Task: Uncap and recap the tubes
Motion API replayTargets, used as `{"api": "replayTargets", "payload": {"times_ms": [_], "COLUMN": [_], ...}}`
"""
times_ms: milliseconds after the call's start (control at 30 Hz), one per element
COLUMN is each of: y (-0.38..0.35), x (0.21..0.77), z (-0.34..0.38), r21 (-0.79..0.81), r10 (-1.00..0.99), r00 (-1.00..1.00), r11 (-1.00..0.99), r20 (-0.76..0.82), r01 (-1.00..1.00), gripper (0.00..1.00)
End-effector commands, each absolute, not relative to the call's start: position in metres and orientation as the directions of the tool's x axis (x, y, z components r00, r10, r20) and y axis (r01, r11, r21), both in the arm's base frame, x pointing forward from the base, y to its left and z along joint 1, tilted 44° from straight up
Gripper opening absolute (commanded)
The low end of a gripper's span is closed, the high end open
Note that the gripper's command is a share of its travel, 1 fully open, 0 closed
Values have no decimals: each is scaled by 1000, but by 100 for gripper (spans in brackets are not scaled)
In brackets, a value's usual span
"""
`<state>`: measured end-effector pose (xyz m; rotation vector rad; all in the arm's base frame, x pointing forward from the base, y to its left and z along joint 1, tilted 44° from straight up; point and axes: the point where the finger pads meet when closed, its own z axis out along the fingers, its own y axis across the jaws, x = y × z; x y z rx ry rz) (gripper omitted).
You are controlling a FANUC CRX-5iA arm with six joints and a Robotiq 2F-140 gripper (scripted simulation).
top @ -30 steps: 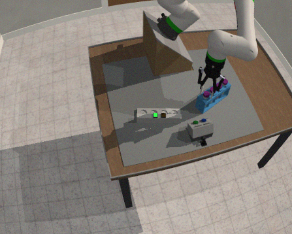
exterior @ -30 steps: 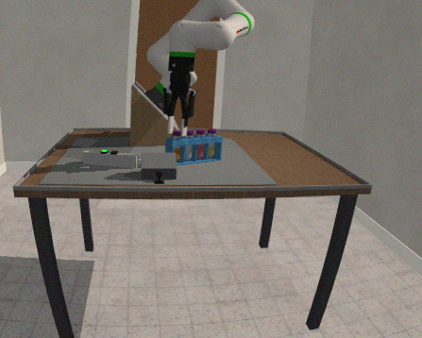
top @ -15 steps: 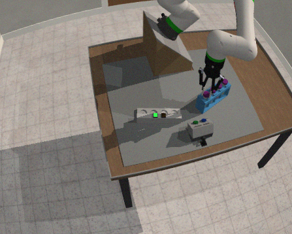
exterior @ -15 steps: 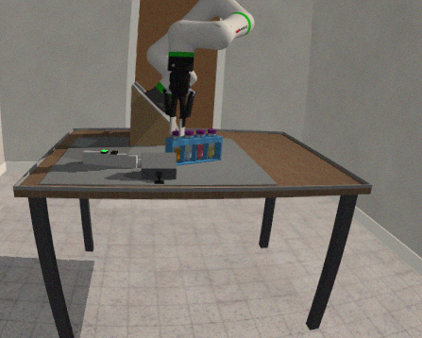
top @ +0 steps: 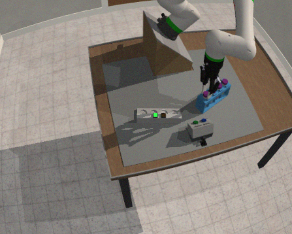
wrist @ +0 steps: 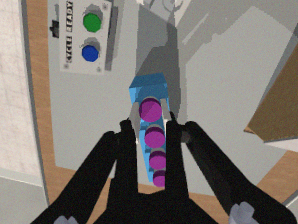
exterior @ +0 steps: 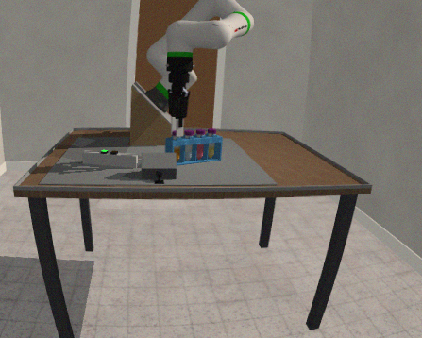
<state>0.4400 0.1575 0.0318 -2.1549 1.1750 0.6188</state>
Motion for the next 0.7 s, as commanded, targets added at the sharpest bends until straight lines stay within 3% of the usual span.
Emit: {"api": "replayTargets", "payload": {"times_ms": [0, 233, 433, 467, 667], "y": [158, 158, 158, 158, 158], "x": [440, 440, 440, 440, 440], "z": [32, 32, 32, 32, 32], "r21": [-161, 78, 78, 78, 78], "r10": [-652, -726, -726, -726, -726], "r00": [349, 12, 12, 12, 12], "r11": [-332, -90, -90, -90, -90], "r20": [-673, -688, -688, -688, -688], "r01": [-930, -993, -993, -993, -993], "gripper": [0, 0, 0, 35, 35]}}
